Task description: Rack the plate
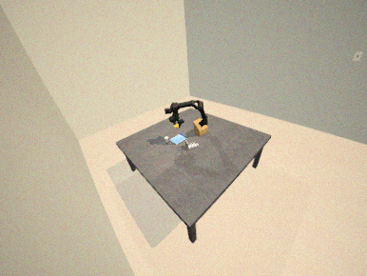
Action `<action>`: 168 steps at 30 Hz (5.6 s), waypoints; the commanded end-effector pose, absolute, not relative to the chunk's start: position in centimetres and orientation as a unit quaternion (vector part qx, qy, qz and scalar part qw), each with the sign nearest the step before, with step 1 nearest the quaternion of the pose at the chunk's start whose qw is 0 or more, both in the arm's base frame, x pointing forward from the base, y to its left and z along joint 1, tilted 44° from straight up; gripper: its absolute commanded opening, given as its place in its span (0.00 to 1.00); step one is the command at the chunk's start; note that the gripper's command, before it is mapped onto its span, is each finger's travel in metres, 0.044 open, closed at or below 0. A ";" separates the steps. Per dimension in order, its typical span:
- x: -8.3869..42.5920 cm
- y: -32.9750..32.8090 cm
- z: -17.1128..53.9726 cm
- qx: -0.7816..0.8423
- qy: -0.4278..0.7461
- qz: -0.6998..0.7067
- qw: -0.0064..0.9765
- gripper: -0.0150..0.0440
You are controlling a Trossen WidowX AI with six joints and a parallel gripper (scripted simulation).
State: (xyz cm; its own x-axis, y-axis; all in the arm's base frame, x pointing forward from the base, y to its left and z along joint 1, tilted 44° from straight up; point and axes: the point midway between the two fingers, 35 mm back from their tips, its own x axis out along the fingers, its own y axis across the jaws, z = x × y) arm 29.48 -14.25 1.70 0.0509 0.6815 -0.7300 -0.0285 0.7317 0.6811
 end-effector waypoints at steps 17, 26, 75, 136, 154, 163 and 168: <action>28.8 -10.0 8.0 0.421 0.683 0.085 0.591 0.25; 27.8 -7.1 10.9 0.508 0.687 -0.020 0.519 0.25; 19.0 3.9 16.6 0.680 0.571 -0.425 0.176 0.25; 19.7 5.5 6.7 0.373 0.383 -0.430 0.727 0.25; 20.4 7.8 7.6 0.355 0.258 -0.331 0.835 0.25; 20.3 9.1 8.5 0.361 0.192 -0.271 0.872 0.25; 20.0 9.9 9.1 0.368 0.155 -0.234 0.886 0.25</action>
State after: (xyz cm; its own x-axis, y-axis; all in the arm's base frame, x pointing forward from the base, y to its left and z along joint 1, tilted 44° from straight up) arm 20.22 9.63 8.69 0.8006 -0.3205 -0.5063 0.5837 0.6081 0.5381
